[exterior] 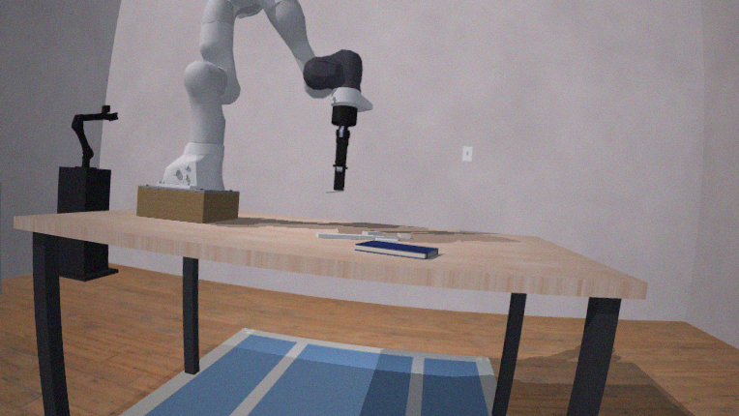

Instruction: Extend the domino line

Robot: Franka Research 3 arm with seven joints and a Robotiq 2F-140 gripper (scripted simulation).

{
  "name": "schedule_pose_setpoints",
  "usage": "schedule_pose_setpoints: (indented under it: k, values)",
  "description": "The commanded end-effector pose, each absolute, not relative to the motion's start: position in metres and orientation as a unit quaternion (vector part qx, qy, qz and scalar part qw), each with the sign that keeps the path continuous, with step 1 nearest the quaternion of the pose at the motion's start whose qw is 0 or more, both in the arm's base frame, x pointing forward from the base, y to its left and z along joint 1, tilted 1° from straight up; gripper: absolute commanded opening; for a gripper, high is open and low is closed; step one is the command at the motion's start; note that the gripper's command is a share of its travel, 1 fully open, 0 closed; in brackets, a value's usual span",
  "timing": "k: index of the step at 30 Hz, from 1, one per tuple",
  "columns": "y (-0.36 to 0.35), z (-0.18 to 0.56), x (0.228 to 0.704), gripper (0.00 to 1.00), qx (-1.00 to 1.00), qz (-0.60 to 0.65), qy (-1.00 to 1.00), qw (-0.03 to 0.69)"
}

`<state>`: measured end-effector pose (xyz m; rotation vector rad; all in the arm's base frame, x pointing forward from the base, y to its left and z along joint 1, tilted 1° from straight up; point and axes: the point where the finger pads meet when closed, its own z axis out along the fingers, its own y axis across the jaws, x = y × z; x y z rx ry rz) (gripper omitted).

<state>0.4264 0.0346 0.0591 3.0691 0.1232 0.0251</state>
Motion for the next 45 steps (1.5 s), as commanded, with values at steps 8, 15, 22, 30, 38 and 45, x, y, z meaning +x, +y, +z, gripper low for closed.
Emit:
schedule_pose_setpoints:
  k: [8,15,22,30,38,45]
  values:
    - [0.041,0.059,0.435,0.22,0.979,0.157,-0.063,0.109]
    - [0.045,0.058,0.430,0.22,0.968,0.207,-0.066,0.125]
    - [0.050,0.055,0.422,0.22,0.958,0.242,-0.060,0.140]
    - [0.053,0.054,0.419,0.22,0.947,0.269,-0.060,0.165]
    - [0.054,0.053,0.417,0.22,0.922,0.308,-0.062,0.228]
    - [0.054,0.053,0.417,0.22,0.883,0.362,-0.067,0.290]
